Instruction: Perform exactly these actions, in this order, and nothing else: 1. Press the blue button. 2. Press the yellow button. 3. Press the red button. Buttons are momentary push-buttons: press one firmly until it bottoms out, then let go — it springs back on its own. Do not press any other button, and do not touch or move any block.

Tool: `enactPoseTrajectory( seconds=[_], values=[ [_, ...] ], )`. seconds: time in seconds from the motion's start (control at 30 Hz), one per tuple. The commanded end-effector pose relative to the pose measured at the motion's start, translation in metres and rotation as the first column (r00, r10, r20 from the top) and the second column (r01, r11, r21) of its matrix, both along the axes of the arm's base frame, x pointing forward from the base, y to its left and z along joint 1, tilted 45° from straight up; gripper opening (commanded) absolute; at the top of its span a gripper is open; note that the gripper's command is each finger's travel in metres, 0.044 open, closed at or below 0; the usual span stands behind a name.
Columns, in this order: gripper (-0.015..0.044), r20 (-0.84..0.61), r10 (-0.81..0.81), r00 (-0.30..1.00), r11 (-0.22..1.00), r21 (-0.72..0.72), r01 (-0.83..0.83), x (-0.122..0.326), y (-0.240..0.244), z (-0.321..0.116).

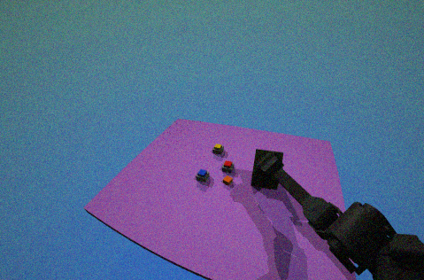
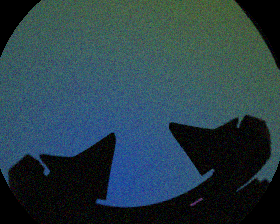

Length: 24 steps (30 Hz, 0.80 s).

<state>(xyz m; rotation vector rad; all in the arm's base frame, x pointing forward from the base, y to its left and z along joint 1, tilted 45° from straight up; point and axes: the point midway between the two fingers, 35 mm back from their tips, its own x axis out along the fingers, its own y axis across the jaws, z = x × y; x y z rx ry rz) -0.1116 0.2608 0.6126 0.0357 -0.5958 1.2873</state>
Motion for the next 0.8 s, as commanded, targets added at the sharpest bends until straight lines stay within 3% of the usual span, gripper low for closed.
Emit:
enactPoseTrajectory(
  seconds=[0.0, 0.13, 0.4, 0.77],
  values=[
    [0.04, -0.002, -0.002, 1.0, 1.0, 0.007, 0.002, 0.002, -0.002, 0.002],
    [0.04, -0.055, -0.066, 0.996, 0.984, 0.161, 0.074, 0.052, -0.055, 0.04],
    [0.04, -0.183, -0.171, 0.968, 0.919, 0.324, 0.223, 0.135, -0.135, 0.068],
    [0.04, -0.47, -0.306, 0.828, 0.766, 0.396, 0.507, 0.277, -0.253, 0.051]
  ],
)
